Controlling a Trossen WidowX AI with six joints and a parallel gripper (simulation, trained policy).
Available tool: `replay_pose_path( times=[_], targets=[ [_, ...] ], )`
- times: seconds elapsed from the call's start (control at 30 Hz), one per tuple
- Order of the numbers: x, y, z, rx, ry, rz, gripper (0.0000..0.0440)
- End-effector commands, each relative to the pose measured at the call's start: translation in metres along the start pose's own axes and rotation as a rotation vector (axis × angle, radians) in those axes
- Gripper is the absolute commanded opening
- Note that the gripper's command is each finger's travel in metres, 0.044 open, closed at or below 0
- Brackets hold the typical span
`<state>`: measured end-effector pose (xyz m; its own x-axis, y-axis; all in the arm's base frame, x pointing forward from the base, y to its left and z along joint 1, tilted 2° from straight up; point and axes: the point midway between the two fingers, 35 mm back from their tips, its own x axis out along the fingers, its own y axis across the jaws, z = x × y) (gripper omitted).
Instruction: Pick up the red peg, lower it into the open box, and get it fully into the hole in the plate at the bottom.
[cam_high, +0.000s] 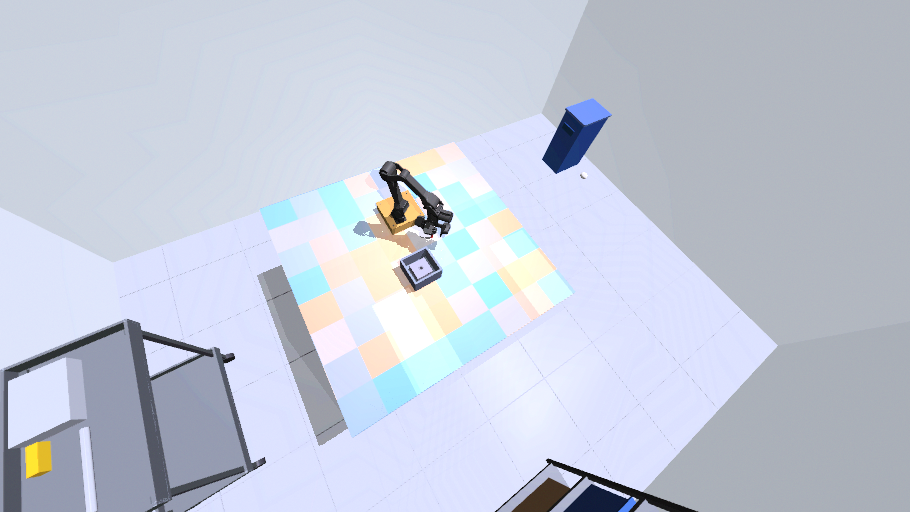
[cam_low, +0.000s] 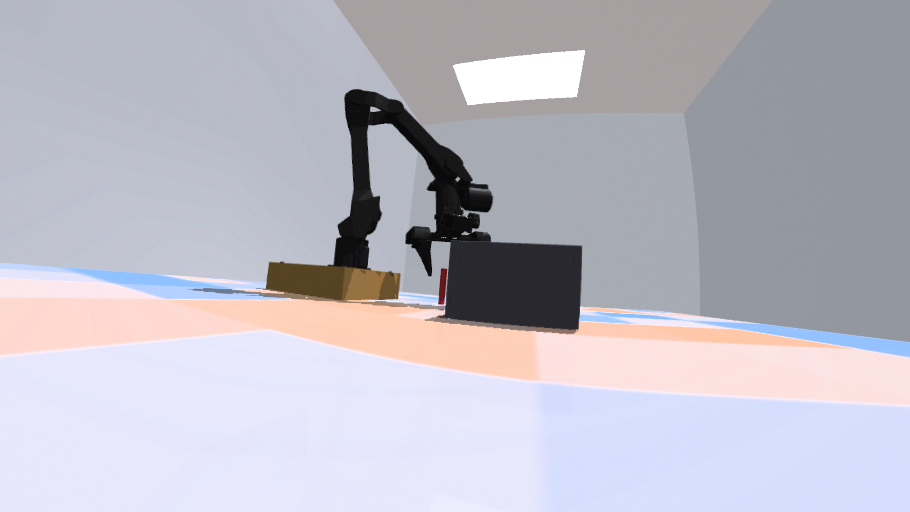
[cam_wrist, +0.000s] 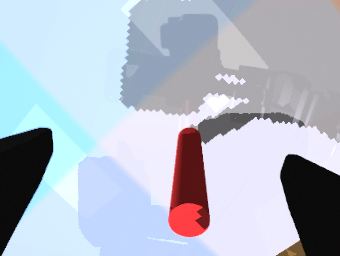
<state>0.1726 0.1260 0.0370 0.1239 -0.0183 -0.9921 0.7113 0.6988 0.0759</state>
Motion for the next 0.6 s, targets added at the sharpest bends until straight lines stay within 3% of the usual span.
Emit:
replay_pose_path(
  times=[0.0,0.13,0.2,0.57],
  targets=[
    [0.014,-0.002,-0.003,0.041,0.013,0.002,0.044],
    [0.026,-0.003,-0.007,0.082,0.022,0.009,0.0433],
    [0.031,-0.005,-0.009,0.101,0.029,0.006,0.0403],
    [0.038,-0.01,-0.013,0.157,0.1,-0.031,0.0126]
  ],
)
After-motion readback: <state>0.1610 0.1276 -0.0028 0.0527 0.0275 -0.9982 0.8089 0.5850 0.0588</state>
